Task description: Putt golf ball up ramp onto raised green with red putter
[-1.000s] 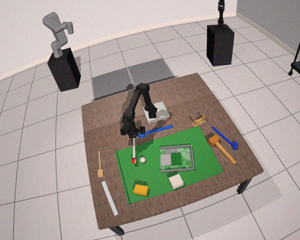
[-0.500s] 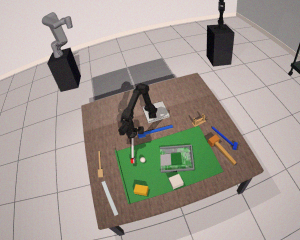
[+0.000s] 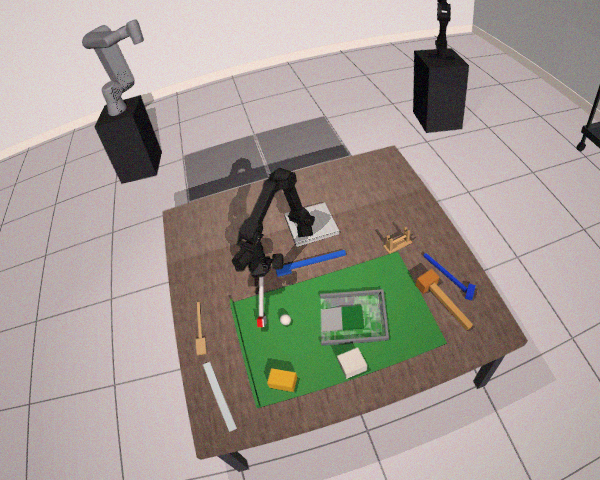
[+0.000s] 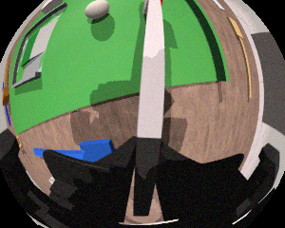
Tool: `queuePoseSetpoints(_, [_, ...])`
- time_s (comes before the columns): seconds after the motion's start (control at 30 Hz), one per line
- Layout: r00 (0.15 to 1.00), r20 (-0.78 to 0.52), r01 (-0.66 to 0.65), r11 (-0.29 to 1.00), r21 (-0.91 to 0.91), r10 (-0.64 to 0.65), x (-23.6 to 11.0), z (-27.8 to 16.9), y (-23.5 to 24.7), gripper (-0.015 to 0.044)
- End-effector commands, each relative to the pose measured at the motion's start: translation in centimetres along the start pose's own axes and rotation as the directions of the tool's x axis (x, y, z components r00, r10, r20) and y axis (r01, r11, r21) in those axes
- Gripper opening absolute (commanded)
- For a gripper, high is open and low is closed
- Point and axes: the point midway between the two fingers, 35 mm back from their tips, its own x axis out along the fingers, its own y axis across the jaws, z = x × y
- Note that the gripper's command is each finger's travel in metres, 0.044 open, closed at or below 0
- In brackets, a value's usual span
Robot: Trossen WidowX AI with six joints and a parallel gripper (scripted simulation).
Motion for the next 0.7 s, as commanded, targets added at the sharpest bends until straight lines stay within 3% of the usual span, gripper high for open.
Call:
queuePoseSetpoints(0.0, [1.000, 0.002, -0.001, 1.000, -0.001, 0.001, -0.1, 0.5, 2.3, 0.0000])
queuePoseSetpoints(0.27, [1.000, 0.006, -0.010, 1.000, -0.003, 0.010, -0.2, 0.2, 13.3, 0.0000])
queuePoseSetpoints(0.67, [1.000, 0.006, -0.010, 1.000, -0.004, 0.010, -2.3, 0.3, 13.5, 0.0000])
